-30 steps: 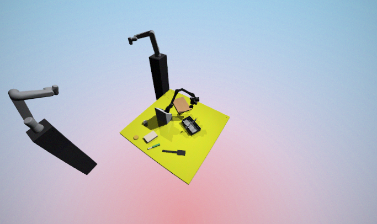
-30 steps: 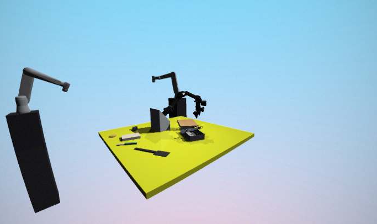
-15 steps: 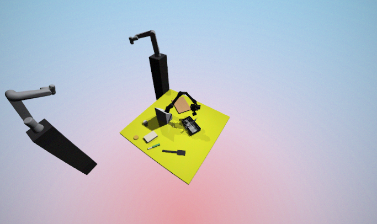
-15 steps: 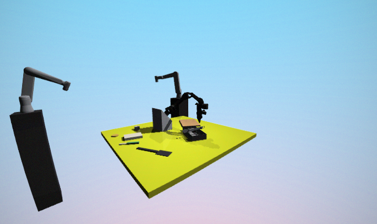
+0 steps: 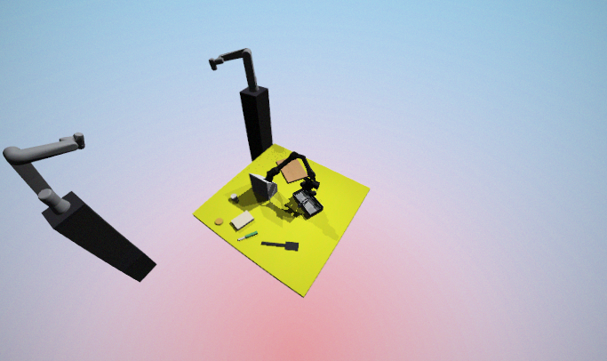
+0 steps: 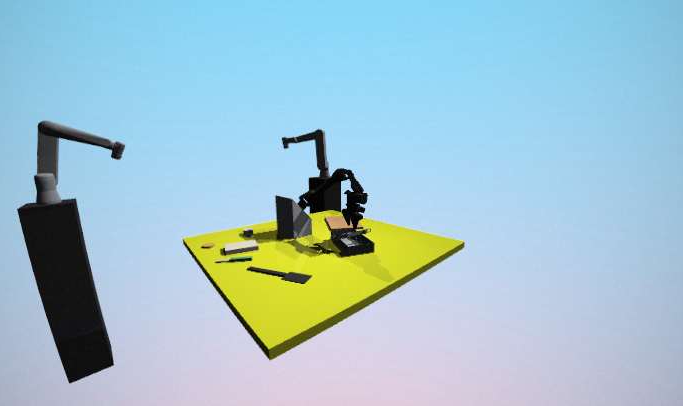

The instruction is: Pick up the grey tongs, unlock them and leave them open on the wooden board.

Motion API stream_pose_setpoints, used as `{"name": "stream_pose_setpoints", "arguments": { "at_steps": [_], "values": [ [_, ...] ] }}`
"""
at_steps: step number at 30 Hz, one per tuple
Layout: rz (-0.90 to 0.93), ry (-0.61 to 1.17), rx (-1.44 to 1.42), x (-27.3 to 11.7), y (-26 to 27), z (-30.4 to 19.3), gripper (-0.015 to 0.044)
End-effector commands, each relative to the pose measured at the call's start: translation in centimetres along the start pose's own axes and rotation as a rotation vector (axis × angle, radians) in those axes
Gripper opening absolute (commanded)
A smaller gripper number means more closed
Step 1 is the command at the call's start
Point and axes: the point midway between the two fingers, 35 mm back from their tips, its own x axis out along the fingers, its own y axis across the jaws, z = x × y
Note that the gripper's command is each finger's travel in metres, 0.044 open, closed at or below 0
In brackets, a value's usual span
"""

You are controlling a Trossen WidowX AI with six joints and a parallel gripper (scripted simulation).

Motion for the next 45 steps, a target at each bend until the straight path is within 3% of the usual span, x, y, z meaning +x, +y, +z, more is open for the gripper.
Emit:
{"name": "stream_pose_setpoints", "arguments": {
  "at_steps": [1, 21, 45],
  "values": [
    [-0.007, 0.018, -0.169, 0.4, -2.5, -5.7, 0.0440],
    [-0.007, 0.018, -0.169, 0.6, -2.7, -4.7, 0.0440],
    [-0.007, 0.018, -0.169, 4.4, -2.8, -4.7, 0.0440]
  ]
}}
